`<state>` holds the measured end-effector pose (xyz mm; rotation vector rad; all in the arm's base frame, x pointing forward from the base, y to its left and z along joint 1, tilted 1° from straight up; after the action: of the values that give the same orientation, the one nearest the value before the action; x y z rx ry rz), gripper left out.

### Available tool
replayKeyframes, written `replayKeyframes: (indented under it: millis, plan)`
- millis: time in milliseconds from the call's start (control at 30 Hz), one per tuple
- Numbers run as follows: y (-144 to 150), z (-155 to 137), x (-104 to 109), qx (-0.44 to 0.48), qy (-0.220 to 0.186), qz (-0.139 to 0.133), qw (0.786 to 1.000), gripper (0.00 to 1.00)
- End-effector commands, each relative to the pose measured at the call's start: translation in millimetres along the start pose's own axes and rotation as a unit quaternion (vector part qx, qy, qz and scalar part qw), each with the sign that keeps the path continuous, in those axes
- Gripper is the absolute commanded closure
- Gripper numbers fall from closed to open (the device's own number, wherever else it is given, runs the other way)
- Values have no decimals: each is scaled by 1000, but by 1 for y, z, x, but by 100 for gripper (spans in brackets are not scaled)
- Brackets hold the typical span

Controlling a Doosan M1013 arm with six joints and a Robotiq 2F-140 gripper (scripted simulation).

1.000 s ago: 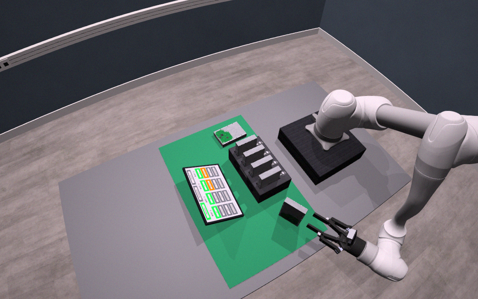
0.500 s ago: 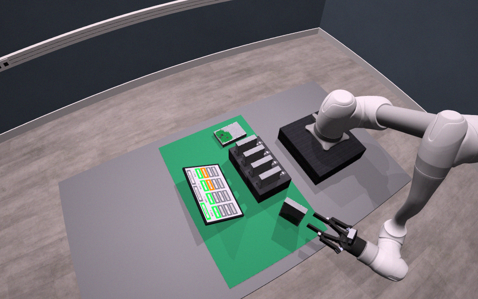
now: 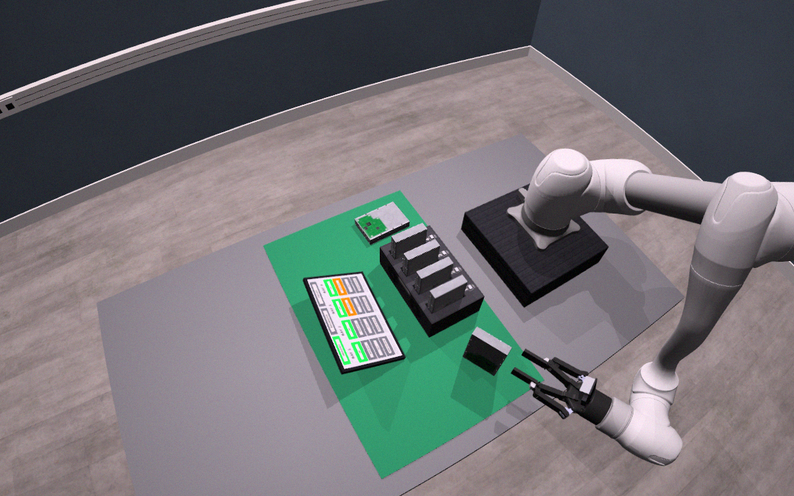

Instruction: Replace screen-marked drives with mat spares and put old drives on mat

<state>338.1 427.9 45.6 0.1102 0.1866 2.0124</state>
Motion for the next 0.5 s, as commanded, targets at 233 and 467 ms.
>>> replayKeyframes:
  millis: [233,467]
  plan:
    - [5,27,0,0,0,0,1000,60]
    - [8,42,0,0,0,0,1000,60]
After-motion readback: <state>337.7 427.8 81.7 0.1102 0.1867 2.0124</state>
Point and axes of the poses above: the point where the finger pads meet when closed, its own x axis back along the fingers, its own y axis across the jaws, z = x × y, the point moved 7 cm from there along x, back along the fingers, and after that the axes turned 11 degrees about x, right-handed, at the moved point
